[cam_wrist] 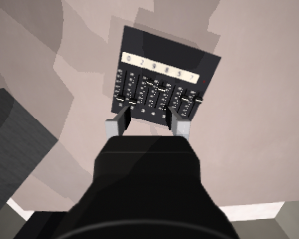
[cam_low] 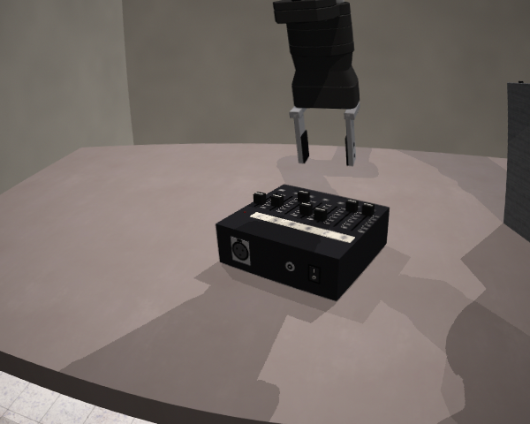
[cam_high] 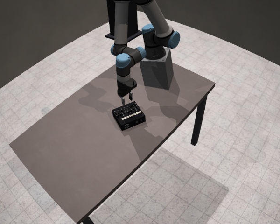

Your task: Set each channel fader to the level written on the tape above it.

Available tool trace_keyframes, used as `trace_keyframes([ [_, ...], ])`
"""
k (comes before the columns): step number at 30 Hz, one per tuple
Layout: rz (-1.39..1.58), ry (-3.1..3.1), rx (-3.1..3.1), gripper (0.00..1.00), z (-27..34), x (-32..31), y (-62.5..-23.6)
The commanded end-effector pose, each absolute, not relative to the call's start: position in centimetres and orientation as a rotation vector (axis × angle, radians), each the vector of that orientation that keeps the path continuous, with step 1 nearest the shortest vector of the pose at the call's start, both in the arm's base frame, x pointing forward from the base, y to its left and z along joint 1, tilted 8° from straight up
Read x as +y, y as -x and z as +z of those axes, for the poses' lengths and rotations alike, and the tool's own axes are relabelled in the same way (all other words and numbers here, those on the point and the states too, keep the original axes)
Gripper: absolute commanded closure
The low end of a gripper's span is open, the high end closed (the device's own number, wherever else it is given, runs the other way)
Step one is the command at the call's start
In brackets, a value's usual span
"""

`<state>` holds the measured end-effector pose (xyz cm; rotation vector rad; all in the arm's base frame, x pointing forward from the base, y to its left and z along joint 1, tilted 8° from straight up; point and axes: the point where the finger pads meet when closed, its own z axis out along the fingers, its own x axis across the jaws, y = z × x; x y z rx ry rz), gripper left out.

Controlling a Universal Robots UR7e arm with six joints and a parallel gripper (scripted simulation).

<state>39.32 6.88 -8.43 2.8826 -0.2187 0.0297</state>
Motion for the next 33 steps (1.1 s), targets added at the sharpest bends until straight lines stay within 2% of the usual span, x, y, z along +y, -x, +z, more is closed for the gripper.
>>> trace_keyframes([
  [1,0.006,-2.906,0.059,0.00,-7.8,7.5,-39.5],
  [14,-0.042,-2.842,0.752,0.00,-6.3,8.6,-39.8],
  [33,-0.076,-2.443,1.724,0.00,-3.6,9.5,-40.5],
])
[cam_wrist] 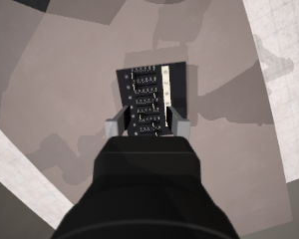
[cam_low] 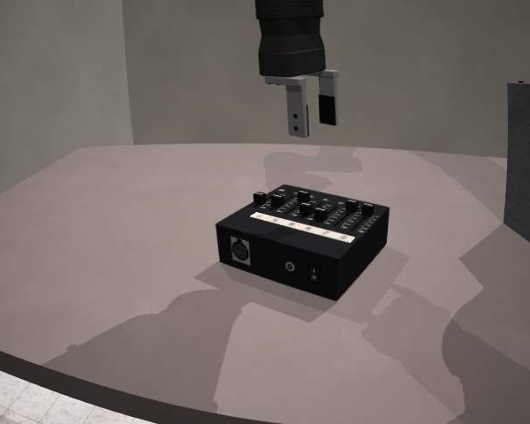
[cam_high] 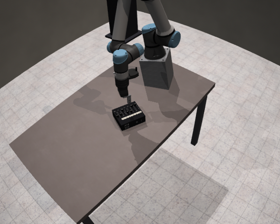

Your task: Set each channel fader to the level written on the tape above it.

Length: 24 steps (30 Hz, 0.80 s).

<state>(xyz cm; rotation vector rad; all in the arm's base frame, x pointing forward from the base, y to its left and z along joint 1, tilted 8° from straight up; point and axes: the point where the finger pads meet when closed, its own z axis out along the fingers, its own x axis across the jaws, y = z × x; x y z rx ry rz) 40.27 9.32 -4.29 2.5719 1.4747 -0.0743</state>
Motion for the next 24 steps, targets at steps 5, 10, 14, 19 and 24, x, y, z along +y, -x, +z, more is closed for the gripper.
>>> trace_keyframes([
  [5,-0.078,-2.320,1.900,0.00,-3.0,9.6,-40.8],
  [10,-0.078,-2.260,1.977,0.00,-2.7,9.7,-40.9],
  [14,-0.078,-2.201,2.048,0.00,-2.5,9.7,-41.0],
  [19,-0.078,-2.160,2.095,0.00,-2.3,9.8,-41.1],
  [24,-0.078,-2.149,2.107,0.00,-2.2,9.8,-41.1],
])
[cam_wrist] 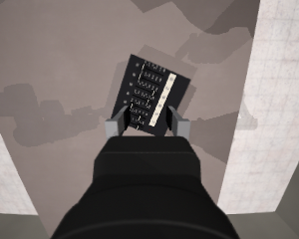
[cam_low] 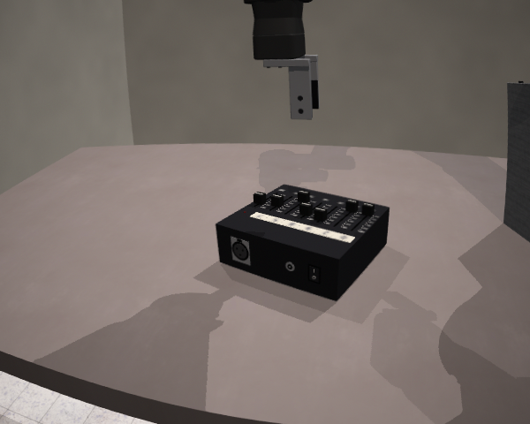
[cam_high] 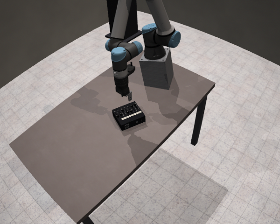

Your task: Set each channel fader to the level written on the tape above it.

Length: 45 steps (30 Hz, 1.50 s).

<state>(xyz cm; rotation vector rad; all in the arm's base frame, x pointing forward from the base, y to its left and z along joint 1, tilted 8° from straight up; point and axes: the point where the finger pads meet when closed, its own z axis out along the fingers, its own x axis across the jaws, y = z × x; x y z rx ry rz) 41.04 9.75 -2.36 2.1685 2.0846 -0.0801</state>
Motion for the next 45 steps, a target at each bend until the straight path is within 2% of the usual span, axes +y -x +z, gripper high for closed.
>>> trace_keyframes([
  [1,-0.078,-2.148,2.108,0.00,-2.2,9.8,-41.1],
  [26,-0.078,-2.197,2.052,0.00,-2.4,9.6,-41.0],
  [37,-0.075,-2.373,1.825,0.00,-3.2,8.9,-40.7],
  [45,-0.066,-2.599,1.443,0.00,-4.3,7.9,-40.2],
])
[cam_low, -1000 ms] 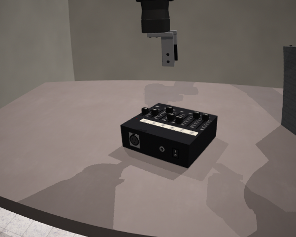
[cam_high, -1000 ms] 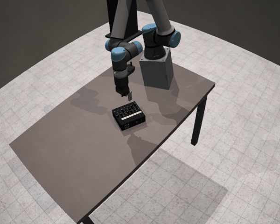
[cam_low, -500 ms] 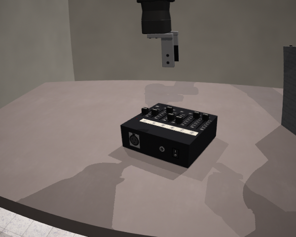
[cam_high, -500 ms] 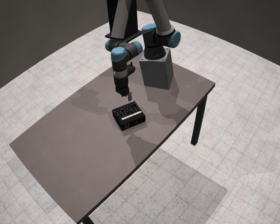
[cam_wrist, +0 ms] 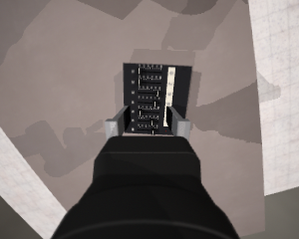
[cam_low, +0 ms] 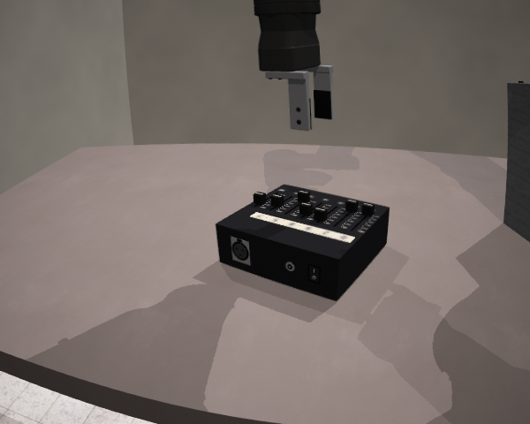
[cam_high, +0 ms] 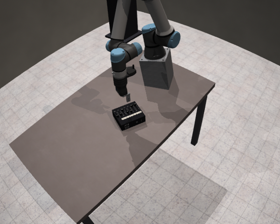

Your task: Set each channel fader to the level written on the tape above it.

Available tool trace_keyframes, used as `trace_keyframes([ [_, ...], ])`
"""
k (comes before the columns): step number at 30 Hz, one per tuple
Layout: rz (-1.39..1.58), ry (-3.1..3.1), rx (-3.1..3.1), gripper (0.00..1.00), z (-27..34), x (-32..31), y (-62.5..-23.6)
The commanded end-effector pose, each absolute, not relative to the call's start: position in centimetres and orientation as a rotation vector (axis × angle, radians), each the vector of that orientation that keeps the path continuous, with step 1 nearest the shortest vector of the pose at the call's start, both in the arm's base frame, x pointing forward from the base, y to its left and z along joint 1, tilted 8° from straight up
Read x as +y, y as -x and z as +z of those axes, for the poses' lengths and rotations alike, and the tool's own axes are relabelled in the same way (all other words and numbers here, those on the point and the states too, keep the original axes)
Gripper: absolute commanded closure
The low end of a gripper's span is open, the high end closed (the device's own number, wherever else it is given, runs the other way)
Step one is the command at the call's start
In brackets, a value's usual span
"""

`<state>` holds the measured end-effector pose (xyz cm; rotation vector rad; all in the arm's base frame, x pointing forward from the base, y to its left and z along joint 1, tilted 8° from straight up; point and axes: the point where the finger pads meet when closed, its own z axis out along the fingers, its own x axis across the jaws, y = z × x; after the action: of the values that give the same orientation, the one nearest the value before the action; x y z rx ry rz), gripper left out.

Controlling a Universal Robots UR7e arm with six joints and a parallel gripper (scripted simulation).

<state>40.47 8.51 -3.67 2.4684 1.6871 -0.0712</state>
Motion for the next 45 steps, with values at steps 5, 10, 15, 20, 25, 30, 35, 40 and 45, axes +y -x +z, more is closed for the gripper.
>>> trace_keyframes([
  [5,-0.054,-2.732,1.130,0.00,-5.2,7.0,-39.9],
  [10,-0.045,-2.797,0.924,0.00,-5.7,6.4,-39.8],
  [15,-0.025,-2.872,0.572,0.00,-6.4,5.4,-39.5],
  [20,-0.004,-2.903,0.257,0.00,-7.1,4.3,-39.2],
  [25,0.015,-2.903,0.004,0.00,-7.6,3.5,-39.0],
  [30,0.034,-2.885,-0.219,0.00,-7.9,2.8,-38.8],
  [35,0.052,-2.856,-0.413,0.00,-8.2,2.0,-38.6],
  [40,0.064,-2.831,-0.535,0.00,-8.4,1.6,-38.5],
  [45,0.068,-2.821,-0.576,0.00,-8.5,1.4,-38.4],
])
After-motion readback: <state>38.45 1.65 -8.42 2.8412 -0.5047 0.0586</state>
